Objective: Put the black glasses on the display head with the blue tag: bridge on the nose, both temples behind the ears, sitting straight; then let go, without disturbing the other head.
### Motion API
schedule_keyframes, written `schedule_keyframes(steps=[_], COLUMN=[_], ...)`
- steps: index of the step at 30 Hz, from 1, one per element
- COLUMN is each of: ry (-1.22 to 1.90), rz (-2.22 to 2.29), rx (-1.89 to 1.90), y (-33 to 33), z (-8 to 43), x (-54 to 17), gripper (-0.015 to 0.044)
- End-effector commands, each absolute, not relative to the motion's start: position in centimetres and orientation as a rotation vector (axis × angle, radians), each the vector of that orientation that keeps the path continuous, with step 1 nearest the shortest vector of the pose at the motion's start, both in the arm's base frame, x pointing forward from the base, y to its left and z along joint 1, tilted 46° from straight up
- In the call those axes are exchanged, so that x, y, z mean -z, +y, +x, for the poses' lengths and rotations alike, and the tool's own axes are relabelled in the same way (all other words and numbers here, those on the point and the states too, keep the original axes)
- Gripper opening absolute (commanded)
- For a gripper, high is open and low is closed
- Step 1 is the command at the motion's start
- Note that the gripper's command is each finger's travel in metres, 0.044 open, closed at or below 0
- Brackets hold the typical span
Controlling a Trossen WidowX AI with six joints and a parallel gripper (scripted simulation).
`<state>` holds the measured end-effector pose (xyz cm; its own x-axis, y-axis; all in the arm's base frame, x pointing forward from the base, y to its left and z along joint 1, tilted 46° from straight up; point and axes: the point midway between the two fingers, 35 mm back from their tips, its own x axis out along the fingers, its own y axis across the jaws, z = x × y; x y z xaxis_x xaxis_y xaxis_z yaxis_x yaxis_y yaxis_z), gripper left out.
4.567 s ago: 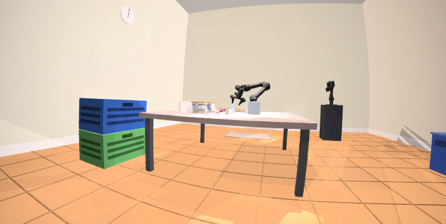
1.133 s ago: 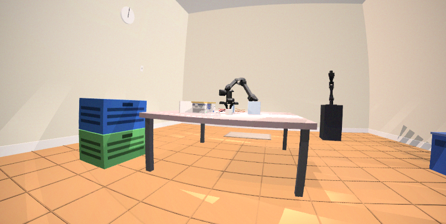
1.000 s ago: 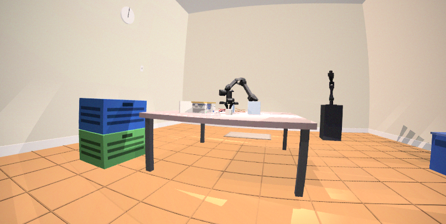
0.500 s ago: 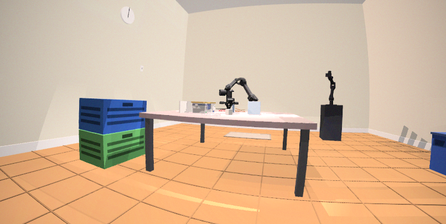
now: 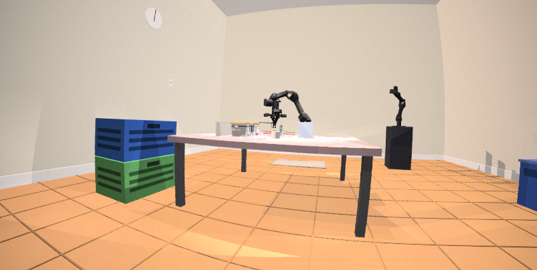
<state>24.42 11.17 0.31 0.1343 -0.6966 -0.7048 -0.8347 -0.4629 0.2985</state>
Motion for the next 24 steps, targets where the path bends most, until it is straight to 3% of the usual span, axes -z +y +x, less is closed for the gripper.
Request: schedule_keyframes(steps=[1,9,24], ry=[1.531,1.547,1.615], rz=[-2.226,-2.181,-1.704], rx=[-1.23,-1.164,-0.571], y=[12.5,12.8,10.5], z=[24.2,24.4,26.7], x=[-1.6,-2.5,-5.5], gripper=[0.0,0.0,0.0])
